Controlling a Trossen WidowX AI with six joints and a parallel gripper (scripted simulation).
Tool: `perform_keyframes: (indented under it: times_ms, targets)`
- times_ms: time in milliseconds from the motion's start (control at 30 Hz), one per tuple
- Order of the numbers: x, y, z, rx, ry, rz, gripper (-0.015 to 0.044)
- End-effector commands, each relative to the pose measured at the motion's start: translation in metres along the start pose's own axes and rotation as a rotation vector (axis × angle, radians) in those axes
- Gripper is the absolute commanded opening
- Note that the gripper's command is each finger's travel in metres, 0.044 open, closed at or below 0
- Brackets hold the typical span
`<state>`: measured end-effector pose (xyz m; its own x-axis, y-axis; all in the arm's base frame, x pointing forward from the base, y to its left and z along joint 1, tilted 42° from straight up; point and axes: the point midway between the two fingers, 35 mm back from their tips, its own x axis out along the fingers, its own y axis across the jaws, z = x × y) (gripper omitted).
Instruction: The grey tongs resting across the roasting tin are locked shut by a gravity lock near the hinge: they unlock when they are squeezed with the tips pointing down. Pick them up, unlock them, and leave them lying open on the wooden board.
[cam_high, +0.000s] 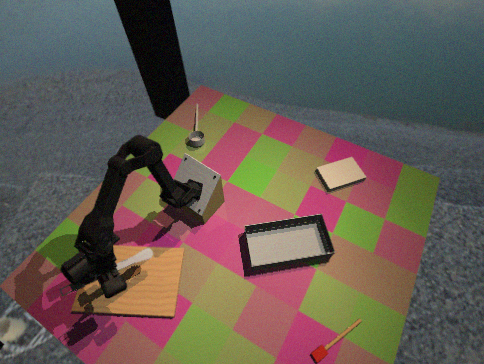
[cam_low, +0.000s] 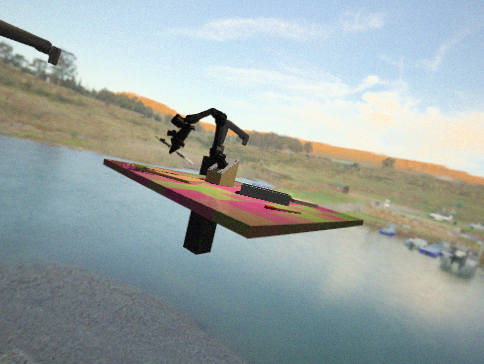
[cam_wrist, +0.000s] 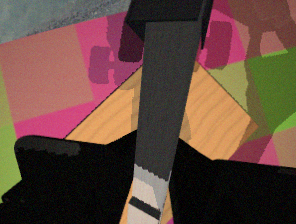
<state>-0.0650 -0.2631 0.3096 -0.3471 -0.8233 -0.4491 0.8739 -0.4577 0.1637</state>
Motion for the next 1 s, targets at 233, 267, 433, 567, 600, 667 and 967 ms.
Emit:
perform_keyframes:
  times_ms: [233, 267, 433, 567, 600, 667, 967]
  targets:
    - [0.0037, -0.0059, -0.0024, 0.08, 0.197, 0.02, -0.015]
    - [0.0038, -0.0065, -0.0029, 0.089, 0.216, 0.021, -0.015]
    - [0.0034, -0.0098, -0.0052, 0.143, 0.311, 0.03, -0.015]
    - [0.0027, -0.0113, -0.0062, 0.174, 0.357, 0.035, -0.015]
    - [0.0027, -0.0113, -0.0062, 0.174, 0.357, 0.035, -0.015]
    - [0.0027, -0.0113, -0.0062, 0.174, 0.357, 0.035, -0.015]
    - [0.0082, -0.0109, -0.0074, 0.173, 0.357, 0.034, -0.015]
